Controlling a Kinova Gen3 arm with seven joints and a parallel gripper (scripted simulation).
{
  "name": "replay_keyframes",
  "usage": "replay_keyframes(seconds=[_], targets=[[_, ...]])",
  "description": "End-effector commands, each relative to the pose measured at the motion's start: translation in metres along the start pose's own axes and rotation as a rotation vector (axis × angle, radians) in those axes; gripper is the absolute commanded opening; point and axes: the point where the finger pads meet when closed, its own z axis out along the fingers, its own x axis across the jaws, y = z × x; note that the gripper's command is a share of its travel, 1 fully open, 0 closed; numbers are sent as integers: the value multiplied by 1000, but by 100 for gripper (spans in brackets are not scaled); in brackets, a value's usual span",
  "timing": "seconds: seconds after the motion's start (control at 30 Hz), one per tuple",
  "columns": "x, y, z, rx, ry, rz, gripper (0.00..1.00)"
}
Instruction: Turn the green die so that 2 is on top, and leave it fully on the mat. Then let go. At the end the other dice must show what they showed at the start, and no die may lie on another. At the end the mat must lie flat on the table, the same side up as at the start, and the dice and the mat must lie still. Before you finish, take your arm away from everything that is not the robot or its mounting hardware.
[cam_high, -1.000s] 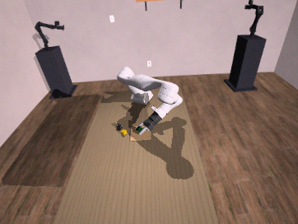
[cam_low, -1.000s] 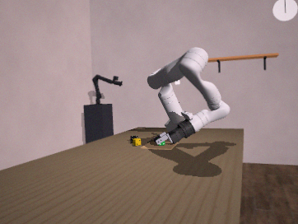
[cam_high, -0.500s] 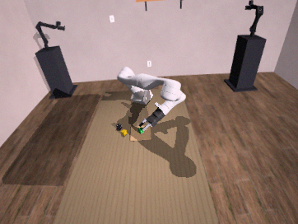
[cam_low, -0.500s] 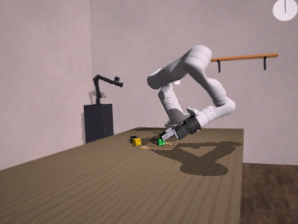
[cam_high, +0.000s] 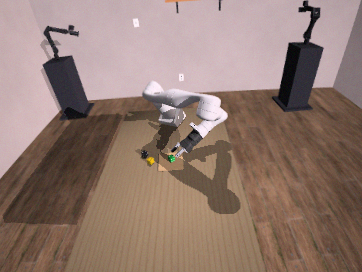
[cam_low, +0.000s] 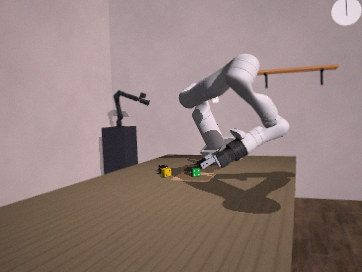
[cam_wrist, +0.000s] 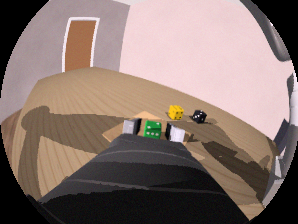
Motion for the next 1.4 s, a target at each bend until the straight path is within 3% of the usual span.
replay_keyframes(seconds=[0.0, 0.2, 0.43, 0.67, 0.73, 0.97, 1.1, 1.23, 1.3, 1.37], targets=[[0, -1, 1, -5, 9, 0, 87], [4, -2, 5, -27, 42, -12, 87], [17, -5, 17, -116, 161, -50, 87], [38, -9, 29, -289, 321, -96, 87], [38, -9, 29, -289, 321, -96, 87], [54, -16, 31, -537, 445, -118, 87], [57, -22, 28, -690, 470, -110, 87], [55, -30, 23, -831, 452, -90, 87], [55, -30, 23, -831, 452, -90, 87], [51, -35, 20, -892, 428, -77, 87]])
